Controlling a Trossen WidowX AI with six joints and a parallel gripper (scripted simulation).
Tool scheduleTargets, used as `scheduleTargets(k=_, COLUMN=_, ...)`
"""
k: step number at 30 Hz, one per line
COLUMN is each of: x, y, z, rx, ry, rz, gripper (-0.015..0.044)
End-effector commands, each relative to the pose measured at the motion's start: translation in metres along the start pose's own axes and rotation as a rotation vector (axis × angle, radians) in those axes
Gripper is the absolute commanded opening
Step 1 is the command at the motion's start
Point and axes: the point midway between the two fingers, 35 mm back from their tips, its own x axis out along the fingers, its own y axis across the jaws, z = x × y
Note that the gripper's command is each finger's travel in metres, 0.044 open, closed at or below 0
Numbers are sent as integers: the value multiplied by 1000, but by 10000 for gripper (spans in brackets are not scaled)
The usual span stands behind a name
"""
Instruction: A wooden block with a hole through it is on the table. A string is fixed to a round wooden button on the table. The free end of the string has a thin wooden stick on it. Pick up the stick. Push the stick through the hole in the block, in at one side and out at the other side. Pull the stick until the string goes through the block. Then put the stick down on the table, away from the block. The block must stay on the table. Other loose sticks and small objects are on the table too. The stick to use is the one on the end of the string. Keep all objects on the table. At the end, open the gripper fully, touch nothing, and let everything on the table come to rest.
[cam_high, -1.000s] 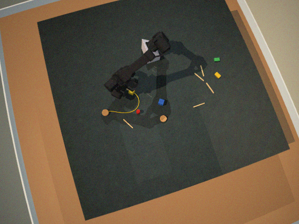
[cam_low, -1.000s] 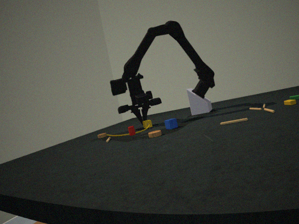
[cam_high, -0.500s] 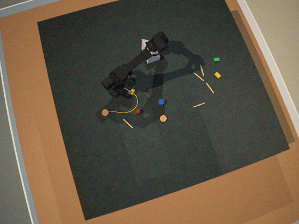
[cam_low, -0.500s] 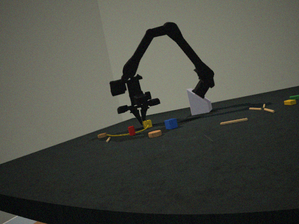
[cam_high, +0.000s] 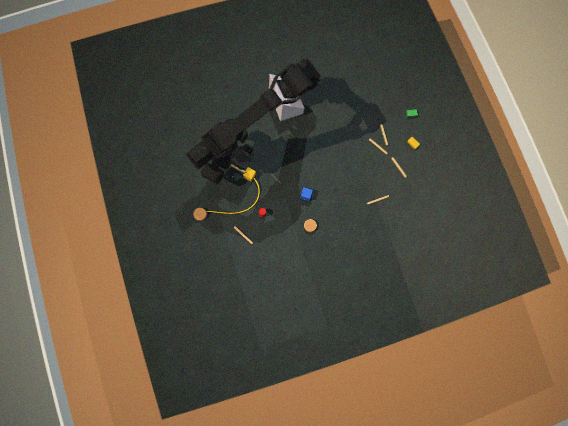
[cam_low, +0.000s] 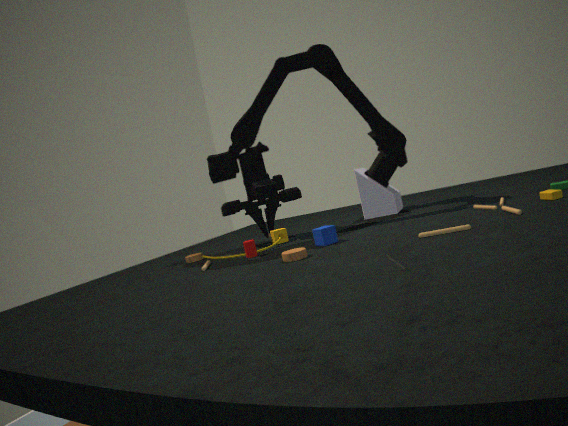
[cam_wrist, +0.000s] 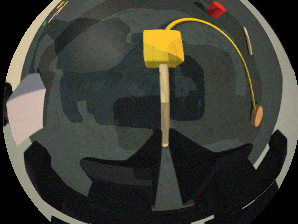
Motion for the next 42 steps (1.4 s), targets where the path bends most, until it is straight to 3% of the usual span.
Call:
scheduleTargets(k=1, x=0, y=-1, z=-7, rx=0, ry=5, rz=0, gripper=0)
scheduleTargets(k=42, x=5, y=2, z=-54, rx=34, ry=8, rz=0, gripper=0)
